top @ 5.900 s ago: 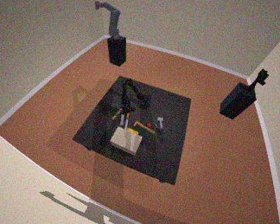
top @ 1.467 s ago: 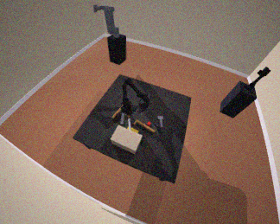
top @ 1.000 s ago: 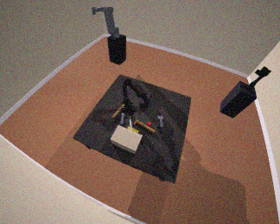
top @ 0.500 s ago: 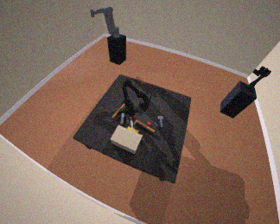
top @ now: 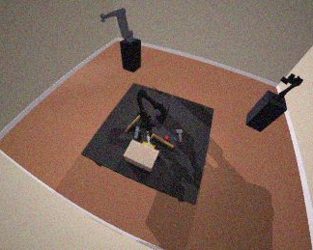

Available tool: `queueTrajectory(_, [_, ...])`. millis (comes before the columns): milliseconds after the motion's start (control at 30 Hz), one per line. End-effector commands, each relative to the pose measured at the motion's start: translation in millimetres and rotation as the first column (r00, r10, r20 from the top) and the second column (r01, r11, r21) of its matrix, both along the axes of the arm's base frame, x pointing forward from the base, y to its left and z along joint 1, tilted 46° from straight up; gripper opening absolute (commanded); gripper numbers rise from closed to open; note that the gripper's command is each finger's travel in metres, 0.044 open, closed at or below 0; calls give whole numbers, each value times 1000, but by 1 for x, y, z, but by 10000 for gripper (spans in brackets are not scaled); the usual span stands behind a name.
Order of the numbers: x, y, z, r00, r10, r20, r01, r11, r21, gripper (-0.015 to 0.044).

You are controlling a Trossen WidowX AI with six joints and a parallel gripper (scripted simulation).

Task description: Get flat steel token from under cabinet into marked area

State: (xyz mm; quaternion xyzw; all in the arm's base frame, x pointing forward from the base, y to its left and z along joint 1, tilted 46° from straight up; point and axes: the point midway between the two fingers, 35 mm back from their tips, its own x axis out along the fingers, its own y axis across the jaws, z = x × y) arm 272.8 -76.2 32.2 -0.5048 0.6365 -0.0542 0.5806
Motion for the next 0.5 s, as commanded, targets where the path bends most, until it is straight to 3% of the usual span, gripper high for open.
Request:
queueTrajectory(0, [1,6,-6,1000,10,-7,-10,1000,4,0])
queueTrajectory(467, [1,18,-17,1000,10,-8,-10,1000,4,0])
